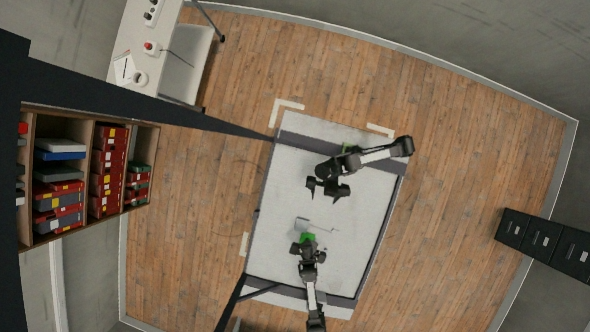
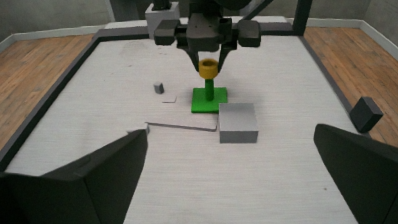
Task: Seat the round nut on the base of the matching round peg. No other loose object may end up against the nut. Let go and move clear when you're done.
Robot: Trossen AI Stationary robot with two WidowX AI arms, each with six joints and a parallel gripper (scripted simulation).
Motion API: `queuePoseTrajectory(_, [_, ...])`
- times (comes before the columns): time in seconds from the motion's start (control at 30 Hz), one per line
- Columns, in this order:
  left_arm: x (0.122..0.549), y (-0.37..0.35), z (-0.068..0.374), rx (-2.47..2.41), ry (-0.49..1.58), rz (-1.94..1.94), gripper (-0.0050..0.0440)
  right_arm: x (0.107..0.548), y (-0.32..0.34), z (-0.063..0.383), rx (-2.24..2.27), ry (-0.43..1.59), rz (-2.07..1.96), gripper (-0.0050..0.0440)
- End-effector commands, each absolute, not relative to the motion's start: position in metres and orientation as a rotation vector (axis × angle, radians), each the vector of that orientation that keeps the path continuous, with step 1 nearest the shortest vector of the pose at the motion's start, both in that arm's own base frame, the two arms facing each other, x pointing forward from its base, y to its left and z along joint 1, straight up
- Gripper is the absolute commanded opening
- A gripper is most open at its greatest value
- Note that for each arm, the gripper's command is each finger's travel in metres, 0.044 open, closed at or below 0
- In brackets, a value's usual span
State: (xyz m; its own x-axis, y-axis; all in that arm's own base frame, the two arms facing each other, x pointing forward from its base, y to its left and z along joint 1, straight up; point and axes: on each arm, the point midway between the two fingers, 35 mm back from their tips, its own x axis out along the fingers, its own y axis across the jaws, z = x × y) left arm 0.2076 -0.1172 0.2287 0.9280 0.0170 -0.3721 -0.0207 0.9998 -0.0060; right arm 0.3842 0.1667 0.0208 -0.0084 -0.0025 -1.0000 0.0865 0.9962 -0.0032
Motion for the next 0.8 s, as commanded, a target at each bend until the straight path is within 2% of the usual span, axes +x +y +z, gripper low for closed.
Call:
queuePoseTrajectory(0.0, [0.208, -0.117, 0.228, -0.005, 0.379, 0.019, 0.0440, 0.390, 0.170, 0.034, 0.078, 1.538, -0.056, 0.0157])
queuePoseTrajectory(0.17, [0.208, -0.116, 0.228, -0.006, 0.380, 0.019, 0.0440, 0.386, 0.170, 0.015, 0.068, 1.563, -0.065, 0.0157])
queuePoseTrajectory(0.63, [0.208, -0.117, 0.232, -0.018, 0.374, 0.017, 0.0440, 0.391, 0.170, 0.025, 0.078, 1.540, -0.056, 0.0157])
queuePoseTrajectory(0.77, [0.208, -0.117, 0.232, -0.018, 0.374, 0.017, 0.0440, 0.386, 0.169, 0.005, 0.069, 1.564, -0.065, 0.0157])
